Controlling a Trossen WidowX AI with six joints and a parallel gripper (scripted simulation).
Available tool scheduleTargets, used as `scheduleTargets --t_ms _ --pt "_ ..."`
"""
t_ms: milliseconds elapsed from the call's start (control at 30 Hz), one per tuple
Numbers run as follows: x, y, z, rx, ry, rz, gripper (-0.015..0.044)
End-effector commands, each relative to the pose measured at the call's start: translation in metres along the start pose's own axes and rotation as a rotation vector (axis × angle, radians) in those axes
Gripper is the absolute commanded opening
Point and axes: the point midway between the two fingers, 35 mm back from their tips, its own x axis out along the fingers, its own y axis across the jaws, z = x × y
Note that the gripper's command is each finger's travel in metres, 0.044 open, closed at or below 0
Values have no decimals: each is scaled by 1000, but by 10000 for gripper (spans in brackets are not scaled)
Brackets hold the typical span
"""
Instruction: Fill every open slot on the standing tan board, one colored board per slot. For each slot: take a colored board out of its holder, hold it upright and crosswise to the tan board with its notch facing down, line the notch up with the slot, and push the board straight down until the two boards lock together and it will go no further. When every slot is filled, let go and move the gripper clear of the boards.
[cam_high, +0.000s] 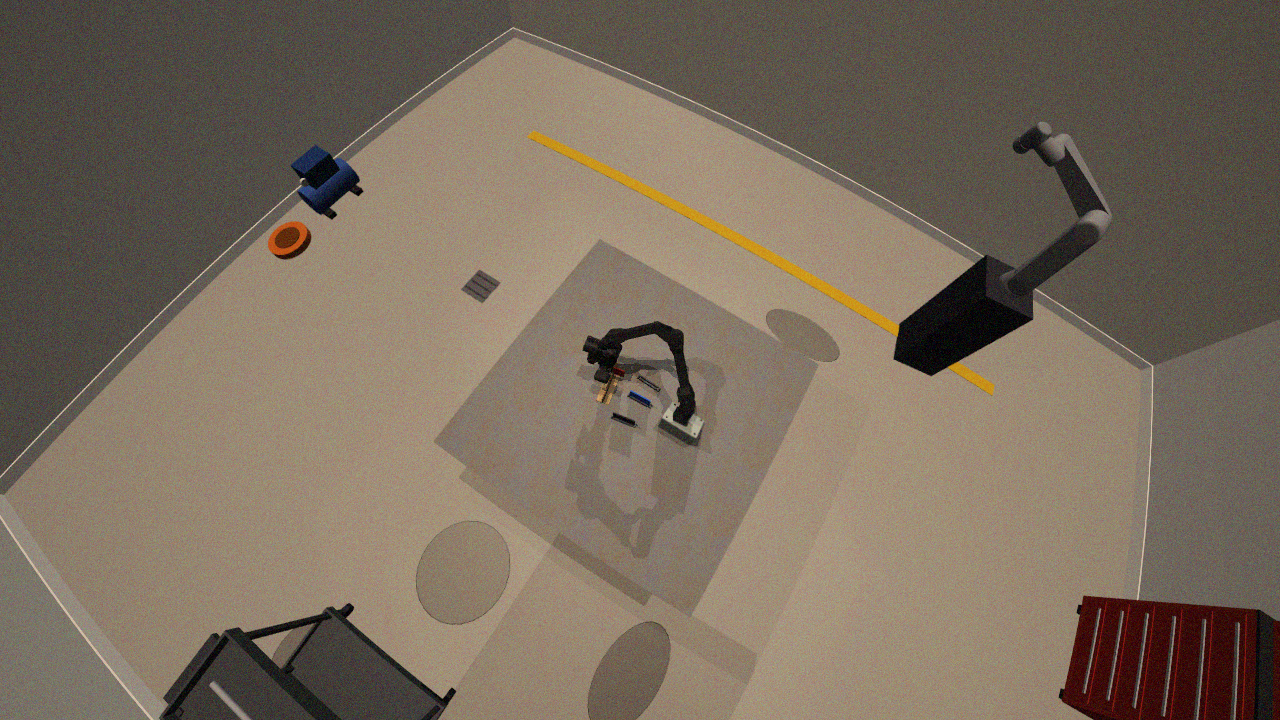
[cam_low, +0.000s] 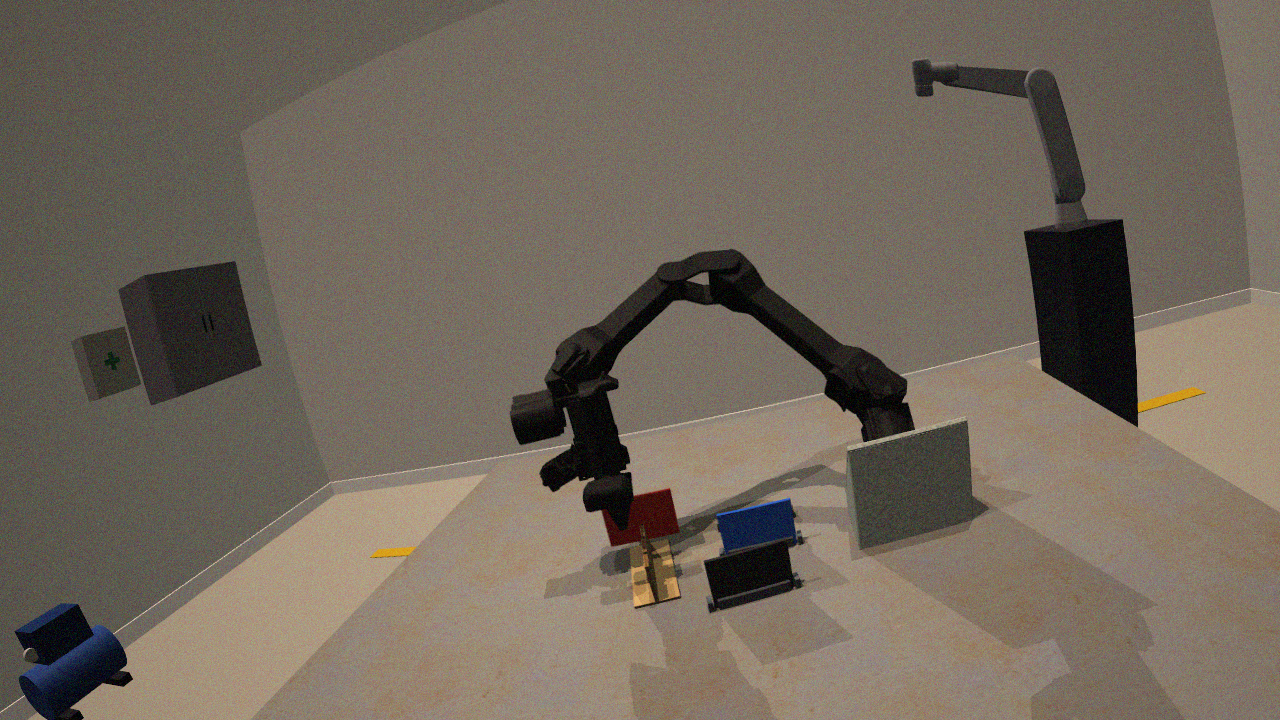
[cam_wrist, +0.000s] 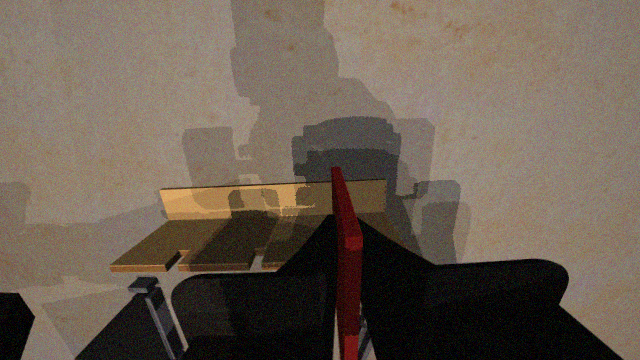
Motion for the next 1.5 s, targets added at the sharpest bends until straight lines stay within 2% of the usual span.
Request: scheduleTargets --t_ms 0,133,167,467,667,900,933,1033,1233,1300,1467 --pt "0 0 0 1 0 0 53" --pt "0 0 0 1 0 0 157" --pt "0 0 0 1 0 0 167" --pt "-3 0 0 1 0 0 167" --pt "-74 1 1 -4 2 -1 167" --pt "-76 1 5 -4 2 -1 167" --pt "-78 1 6 -3 -4 -1 187" --pt "-87 2 6 3 -25 2 187" --pt "-113 40 -59 44 -21 25 187" --pt "-115 44 -67 49 -19 26 187" --pt "-121 65 -130 90 -6 25 187"
